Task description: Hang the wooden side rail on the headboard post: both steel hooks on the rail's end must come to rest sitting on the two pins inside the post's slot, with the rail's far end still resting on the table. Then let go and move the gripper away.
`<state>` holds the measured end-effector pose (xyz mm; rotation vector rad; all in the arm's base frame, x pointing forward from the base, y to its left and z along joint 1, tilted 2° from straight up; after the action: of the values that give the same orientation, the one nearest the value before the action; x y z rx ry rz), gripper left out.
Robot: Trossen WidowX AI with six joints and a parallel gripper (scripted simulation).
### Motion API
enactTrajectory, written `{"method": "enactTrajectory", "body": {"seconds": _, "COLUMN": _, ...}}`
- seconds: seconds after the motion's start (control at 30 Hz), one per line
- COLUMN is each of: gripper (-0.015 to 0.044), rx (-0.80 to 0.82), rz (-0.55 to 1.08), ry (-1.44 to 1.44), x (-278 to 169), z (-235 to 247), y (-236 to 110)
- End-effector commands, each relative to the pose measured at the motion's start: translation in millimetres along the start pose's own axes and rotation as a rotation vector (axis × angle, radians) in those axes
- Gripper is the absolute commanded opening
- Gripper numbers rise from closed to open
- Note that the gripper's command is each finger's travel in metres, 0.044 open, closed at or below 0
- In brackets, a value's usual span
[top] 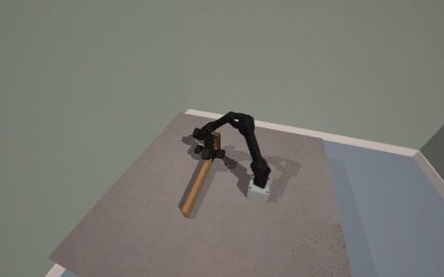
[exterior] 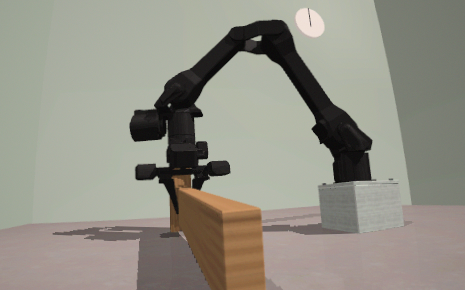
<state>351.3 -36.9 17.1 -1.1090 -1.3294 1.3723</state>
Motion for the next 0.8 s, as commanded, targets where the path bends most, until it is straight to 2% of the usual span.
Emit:
{"method": "enactTrajectory", "body": {"seconds": 0.0, "gripper": 0.0, "rx": -0.022, "rz": 0.009, "ry": -0.004, "x": -2.1, "z": -5.2, "y": -6.1}}
{"method": "enactTrajectory", "body": {"seconds": 0.77, "gripper": 0.0, "rx": -0.022, "rz": 0.009, "ry": -0.004, "x": -4.3, "z": -5.4, "y": -8.3}}
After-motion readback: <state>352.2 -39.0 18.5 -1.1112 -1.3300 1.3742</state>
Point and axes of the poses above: the point midway between the two fingers, 35 mm back from their tips, its own y axis out along the fingers, its own z axis across the jaws, x = y × z, the point moved 2 cm from there along -y, back along the fingers
